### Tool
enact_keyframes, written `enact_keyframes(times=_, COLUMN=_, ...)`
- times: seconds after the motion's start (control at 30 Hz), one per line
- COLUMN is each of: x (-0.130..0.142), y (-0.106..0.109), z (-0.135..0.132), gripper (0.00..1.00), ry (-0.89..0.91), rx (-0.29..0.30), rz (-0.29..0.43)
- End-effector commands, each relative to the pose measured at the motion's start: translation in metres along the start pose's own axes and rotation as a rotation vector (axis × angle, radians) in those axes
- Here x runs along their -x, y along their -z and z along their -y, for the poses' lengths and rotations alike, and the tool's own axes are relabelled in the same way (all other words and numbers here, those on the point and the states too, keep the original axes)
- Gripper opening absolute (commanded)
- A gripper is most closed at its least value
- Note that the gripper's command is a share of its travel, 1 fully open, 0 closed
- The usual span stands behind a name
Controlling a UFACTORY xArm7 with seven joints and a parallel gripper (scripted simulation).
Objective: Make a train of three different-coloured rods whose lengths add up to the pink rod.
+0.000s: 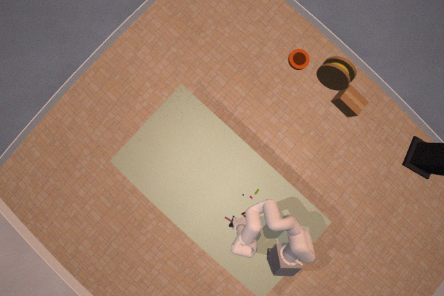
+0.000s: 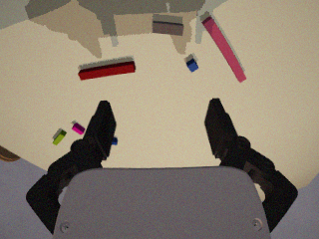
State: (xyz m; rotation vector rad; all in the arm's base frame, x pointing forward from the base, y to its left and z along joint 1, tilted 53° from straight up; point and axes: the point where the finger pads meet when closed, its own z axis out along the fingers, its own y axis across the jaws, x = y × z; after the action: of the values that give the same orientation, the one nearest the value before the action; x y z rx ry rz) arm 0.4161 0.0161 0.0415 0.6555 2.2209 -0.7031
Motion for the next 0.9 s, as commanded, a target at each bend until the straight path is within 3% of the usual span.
enact_keyframes(times=0.0, x=-0.001, y=0.002, z=-0.004, gripper=1.00, ry=0.167, rx=-0.003, rz=-0.008)
enact_keyframes(times=0.87, x=-0.005, y=0.004, z=-0.017, gripper=1.00, ry=0.900, rx=0.000, rz=-0.006)
